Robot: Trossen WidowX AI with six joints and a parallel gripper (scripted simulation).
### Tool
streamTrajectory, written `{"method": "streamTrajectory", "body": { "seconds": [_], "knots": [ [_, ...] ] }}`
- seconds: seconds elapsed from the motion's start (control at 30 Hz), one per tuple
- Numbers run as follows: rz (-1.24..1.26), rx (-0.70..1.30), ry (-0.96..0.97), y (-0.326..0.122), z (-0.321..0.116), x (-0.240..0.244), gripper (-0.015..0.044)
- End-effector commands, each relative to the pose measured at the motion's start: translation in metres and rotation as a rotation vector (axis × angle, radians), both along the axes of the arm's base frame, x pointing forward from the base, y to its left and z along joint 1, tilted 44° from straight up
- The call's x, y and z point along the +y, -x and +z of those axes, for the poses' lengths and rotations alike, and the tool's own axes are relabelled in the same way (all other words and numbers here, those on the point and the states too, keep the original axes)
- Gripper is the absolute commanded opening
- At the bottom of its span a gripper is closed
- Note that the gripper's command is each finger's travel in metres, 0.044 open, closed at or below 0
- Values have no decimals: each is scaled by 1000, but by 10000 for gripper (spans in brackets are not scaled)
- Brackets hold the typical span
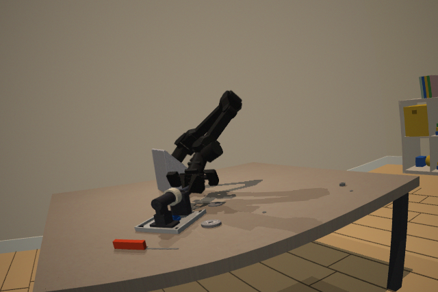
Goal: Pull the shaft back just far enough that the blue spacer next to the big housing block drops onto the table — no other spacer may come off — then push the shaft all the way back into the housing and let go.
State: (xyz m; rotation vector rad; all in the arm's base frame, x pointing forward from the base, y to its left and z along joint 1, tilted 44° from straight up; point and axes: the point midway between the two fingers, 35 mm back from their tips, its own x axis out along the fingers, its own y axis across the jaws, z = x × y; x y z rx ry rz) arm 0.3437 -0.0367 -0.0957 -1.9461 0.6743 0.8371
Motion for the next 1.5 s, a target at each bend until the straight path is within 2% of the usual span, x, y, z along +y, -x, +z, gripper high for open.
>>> {"method": "streamTrajectory", "body": {
  "seconds": [0.0,1.47],
  "knots": [
    [0,0,3,-2,-1,-1,0],
    [0,-1,4,-14,-9,-11,0]
  ]
}}
